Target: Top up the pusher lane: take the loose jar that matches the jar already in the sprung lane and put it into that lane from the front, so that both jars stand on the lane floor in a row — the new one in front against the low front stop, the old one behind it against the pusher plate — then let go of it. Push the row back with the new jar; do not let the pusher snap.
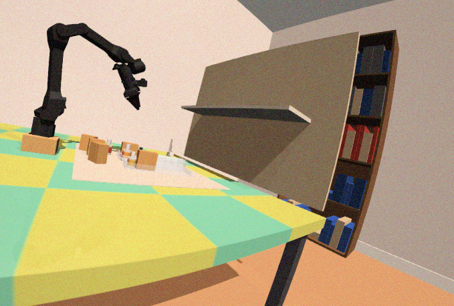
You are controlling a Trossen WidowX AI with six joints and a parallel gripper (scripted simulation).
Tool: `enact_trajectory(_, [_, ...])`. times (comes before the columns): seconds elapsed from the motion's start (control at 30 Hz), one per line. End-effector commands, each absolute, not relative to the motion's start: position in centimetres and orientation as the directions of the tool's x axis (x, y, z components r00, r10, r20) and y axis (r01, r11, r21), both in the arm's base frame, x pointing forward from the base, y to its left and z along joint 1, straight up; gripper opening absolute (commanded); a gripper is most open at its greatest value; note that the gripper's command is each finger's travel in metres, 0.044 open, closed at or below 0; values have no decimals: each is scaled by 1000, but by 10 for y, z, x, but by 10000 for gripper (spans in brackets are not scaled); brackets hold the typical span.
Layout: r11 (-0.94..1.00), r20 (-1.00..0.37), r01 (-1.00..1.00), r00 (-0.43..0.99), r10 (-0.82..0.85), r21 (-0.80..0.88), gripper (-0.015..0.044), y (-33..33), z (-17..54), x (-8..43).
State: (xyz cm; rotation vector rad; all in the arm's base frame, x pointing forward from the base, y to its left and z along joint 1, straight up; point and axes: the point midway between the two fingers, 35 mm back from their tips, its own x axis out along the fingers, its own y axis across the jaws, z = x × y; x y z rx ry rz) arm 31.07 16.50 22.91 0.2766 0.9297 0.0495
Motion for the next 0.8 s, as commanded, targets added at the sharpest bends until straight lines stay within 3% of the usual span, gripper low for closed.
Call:
enact_trajectory(0.0, [991,-913,-13,386,131,136,440,177,168,285])
enact_trajectory(0.23, [985,-999,-173,27,25,20,440,171,96,226])
enact_trajectory(0.77, [984,-1000,-177,19,21,18,440,170,64,232])
